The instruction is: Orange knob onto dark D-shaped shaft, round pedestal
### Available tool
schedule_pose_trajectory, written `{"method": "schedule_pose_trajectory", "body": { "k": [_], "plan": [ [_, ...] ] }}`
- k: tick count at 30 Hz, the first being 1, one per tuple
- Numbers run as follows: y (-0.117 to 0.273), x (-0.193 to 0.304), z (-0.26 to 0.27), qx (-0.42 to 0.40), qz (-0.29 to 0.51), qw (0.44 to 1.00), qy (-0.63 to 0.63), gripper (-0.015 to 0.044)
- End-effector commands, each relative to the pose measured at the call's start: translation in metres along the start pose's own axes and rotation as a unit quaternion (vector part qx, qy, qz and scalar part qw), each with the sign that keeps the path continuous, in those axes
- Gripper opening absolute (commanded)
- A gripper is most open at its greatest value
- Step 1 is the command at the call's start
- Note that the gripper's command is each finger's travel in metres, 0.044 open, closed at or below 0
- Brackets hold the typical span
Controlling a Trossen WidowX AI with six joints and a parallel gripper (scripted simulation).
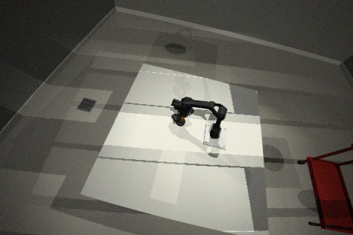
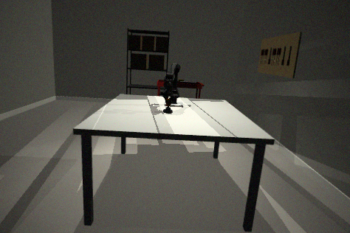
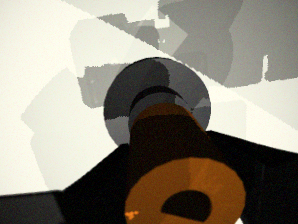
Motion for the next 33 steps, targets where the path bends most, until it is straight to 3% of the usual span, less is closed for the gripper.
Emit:
{"method": "schedule_pose_trajectory", "body": {
  "k": [1, 10, 33],
  "plan": [
    [0.0038, -0.0003, -0.0002, 0.001, -0.001, 1.000, -0.001, 0.0000],
    [0.0034, -0.0010, 0.0008, 0.001, -0.001, 0.994, -0.106, 0.0000],
    [-0.0006, -0.0007, 0.0003, 0.001, -0.001, 0.994, -0.106, 0.0000]
  ]
}}
Point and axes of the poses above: the point midway between the two fingers, 35 mm back from their tips, its own y axis back along the fingers, its own z axis across the jaws, x = y × z, the point moved 8 cm from there along y, back along the fingers, and after that the axes turned 13 degrees about y, right-handed, at the moved point
